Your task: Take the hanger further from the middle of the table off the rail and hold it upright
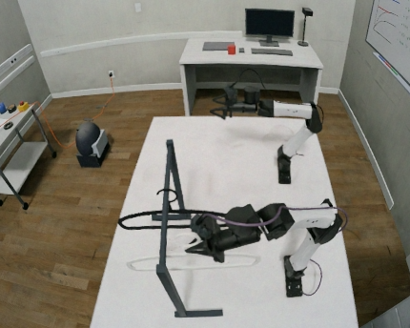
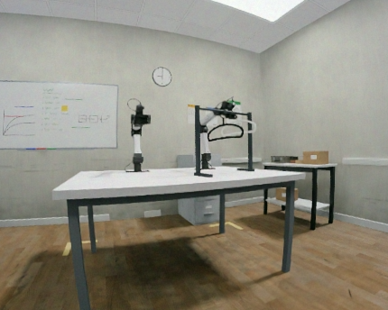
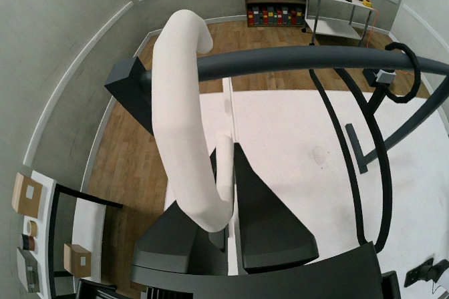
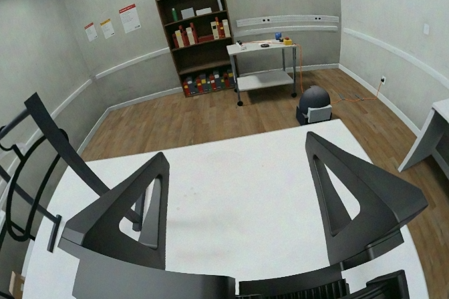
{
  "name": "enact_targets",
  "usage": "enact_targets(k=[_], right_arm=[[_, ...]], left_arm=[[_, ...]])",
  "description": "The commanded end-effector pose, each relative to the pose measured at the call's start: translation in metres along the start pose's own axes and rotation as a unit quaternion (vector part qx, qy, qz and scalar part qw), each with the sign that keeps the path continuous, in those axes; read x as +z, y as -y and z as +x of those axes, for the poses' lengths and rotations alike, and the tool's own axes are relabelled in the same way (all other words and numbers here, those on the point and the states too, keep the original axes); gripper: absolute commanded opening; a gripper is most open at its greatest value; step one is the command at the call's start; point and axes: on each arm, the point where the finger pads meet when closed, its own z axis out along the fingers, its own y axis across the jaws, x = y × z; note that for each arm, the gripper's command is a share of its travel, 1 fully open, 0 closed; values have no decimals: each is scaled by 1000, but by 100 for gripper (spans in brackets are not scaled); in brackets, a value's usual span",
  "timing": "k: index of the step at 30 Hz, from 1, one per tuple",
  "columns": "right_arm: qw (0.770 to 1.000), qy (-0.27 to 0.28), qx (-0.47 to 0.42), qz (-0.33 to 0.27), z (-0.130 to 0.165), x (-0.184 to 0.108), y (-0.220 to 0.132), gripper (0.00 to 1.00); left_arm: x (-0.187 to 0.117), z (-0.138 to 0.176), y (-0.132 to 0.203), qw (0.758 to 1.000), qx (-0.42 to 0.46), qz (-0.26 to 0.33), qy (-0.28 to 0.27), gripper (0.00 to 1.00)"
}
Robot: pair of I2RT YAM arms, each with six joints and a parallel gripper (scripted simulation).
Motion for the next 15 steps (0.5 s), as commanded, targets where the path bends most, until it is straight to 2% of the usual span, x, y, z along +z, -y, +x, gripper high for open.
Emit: enact_targets(k=[1,7,15], right_arm=[[1000,9,-1,0,-7,-2,0,100],[1000,9,-1,0,-7,-2,0,100],[1000,9,-1,0,-7,-2,0,100]], left_arm=[[-5,-8,2,1000,4,3,13,1],[-5,-8,2,1000,4,3,13,1],[-26,19,3,1000,7,3,17,1]])
